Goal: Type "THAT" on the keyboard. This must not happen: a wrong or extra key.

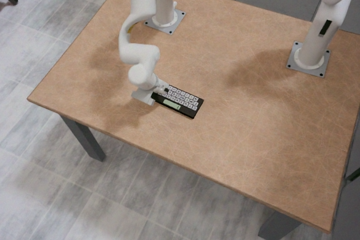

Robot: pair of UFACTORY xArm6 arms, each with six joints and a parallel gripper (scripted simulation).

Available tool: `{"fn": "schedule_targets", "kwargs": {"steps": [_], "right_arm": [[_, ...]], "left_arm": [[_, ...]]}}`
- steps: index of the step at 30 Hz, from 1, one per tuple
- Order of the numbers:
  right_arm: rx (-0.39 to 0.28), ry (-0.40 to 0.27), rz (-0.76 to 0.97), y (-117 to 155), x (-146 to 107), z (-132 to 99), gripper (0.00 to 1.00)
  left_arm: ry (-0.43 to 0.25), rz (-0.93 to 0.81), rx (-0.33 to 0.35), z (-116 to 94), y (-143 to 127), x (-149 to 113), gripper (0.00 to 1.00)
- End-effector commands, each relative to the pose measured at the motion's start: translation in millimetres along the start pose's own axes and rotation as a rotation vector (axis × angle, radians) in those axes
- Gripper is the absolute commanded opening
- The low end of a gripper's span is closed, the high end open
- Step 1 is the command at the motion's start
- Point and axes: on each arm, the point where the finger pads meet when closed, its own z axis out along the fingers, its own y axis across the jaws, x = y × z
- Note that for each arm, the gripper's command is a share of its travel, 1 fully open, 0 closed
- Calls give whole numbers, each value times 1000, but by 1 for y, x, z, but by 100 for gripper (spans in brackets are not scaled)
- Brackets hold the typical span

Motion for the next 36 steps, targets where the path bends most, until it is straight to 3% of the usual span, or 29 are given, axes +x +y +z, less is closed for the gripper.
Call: {"fn": "schedule_targets", "kwargs": {"steps": [1,36], "right_arm": [[1,4,-1,-1,1,-1,0],[1,4,-1,-7,-3,-9,0]], "left_arm": [[4,0,0,-2,0,1,100],[4,0,0,-2,0,1,100]]}}
